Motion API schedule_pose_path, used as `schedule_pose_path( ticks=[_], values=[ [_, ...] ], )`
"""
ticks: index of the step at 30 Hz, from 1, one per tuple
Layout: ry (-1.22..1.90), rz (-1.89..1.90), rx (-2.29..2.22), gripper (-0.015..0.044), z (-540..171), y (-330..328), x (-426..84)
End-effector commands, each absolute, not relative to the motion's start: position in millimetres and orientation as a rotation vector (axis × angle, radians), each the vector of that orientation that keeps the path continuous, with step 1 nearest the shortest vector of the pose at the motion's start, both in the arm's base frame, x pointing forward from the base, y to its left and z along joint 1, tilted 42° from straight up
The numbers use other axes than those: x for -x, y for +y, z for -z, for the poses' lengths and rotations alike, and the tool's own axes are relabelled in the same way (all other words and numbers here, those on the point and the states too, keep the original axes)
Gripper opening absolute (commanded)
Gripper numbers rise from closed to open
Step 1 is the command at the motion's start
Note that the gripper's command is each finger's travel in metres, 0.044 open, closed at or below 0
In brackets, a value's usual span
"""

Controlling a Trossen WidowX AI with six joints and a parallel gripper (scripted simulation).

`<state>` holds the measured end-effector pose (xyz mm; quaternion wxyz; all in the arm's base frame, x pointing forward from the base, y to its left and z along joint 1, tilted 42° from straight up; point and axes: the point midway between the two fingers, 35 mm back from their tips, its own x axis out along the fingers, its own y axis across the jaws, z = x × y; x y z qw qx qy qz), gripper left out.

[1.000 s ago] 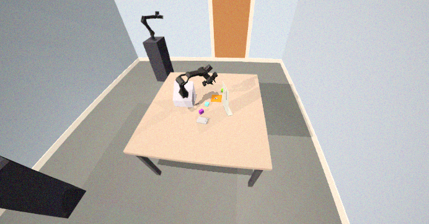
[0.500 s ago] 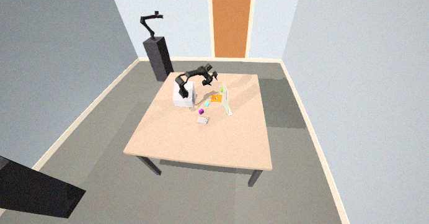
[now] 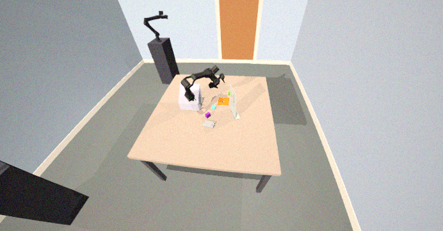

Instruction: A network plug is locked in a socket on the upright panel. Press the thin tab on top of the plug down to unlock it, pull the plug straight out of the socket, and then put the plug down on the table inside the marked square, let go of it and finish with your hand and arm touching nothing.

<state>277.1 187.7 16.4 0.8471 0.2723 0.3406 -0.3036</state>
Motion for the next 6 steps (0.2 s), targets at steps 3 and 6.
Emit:
schedule_pose_path(
  ticks=[3, 6],
  values=[
    [0.712, 0.642, -0.577, 0.044, -17.1, 187.4, -277.4],
    [0.712, 0.642, -0.577, 0.044, -17.1, 187.4, -277.4]
  ],
)
